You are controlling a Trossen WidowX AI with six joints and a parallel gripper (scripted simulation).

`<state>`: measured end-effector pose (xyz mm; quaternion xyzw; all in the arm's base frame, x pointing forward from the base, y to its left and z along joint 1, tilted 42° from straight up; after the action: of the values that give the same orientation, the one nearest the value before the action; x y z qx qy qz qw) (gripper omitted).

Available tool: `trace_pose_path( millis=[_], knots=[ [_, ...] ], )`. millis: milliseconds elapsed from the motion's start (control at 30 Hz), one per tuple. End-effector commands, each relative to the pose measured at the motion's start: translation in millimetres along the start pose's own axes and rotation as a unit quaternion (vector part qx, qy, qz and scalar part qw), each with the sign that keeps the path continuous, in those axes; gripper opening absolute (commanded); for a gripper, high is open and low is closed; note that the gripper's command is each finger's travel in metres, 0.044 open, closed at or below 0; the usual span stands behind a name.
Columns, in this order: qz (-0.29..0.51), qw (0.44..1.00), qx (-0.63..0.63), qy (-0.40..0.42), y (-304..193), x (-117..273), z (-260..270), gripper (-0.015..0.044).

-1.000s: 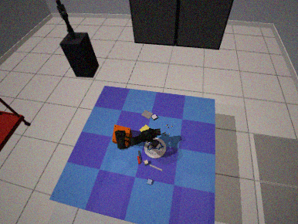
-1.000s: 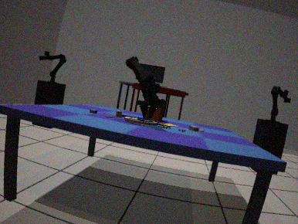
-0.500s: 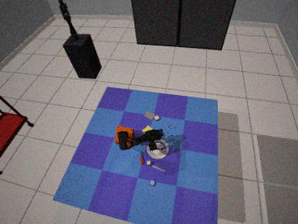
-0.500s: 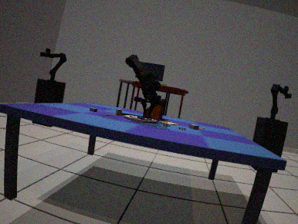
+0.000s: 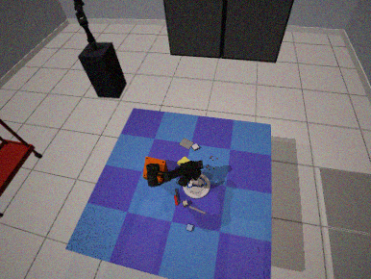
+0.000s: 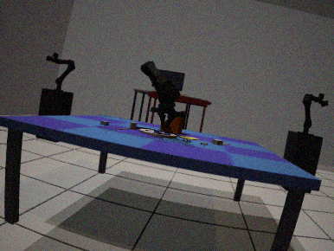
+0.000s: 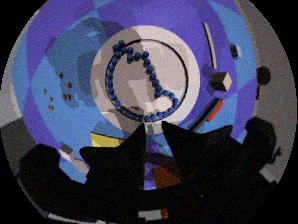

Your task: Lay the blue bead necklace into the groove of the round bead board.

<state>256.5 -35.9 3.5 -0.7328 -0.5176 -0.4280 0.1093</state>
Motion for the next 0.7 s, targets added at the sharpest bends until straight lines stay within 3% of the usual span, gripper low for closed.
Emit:
trace_pose_path(
  millis=[0,267,667],
  knots=[
    [0.004,0.914,-0.405,0.004,2.5,11.3,-2.4,0.012],
    [0.004,0.82,-0.572,0.003,3.0,14.2,-3.7,0.012],
    [0.004,0.815,-0.58,0.003,3.0,14.4,-3.7,0.012]
  ],
)
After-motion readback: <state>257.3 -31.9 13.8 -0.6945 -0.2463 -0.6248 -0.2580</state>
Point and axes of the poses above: the point midway between the two fingers, 35 mm back from their tips, its own x axis back along the fingers, its own z axis across the jaws, y = z × x, the point moved 3 cm from there along x, back along the fingers, and after that the axes turned 9 degrees about -x, right-handed, at the moved point
